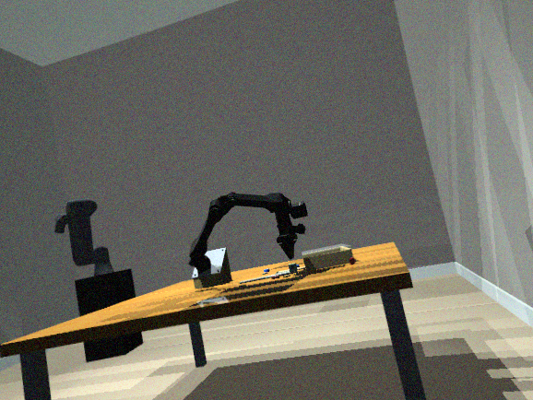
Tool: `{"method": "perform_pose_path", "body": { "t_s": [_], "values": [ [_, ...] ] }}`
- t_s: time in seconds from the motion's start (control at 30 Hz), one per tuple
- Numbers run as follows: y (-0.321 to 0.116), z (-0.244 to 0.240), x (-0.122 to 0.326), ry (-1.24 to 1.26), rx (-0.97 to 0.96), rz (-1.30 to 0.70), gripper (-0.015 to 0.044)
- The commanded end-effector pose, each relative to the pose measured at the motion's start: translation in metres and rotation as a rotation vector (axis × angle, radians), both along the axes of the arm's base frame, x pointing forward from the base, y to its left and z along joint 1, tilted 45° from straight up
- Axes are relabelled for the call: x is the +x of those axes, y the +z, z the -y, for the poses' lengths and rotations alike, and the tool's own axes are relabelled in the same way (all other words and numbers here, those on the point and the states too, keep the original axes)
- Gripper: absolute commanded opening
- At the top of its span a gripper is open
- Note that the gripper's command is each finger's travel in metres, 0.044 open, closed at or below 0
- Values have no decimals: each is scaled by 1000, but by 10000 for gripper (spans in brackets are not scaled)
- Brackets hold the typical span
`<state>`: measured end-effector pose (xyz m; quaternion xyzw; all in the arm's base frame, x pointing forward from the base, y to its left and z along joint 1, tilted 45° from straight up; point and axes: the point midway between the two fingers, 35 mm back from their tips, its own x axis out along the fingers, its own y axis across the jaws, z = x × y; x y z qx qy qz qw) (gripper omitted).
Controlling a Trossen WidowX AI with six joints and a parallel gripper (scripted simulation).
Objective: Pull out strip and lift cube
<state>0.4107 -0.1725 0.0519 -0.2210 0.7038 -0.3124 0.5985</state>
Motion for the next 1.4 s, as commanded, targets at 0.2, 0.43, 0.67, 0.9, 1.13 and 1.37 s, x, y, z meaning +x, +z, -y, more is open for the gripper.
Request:
{"method": "perform_pose_path", "body": {
  "t_s": [0.2,0.43,0.67,0.9,1.13,1.37],
  "values": [
    [-14,13,-5,-2,3,-9,250],
    [-21,21,-7,-2,2,-10,250],
    [-29,29,-10,-2,1,-10,250],
    [-32,32,-11,-2,1,-10,250],
    [-30,31,-10,-4,2,-1,138],
    [-30,31,-10,-4,2,-1,72]
  ]
}}
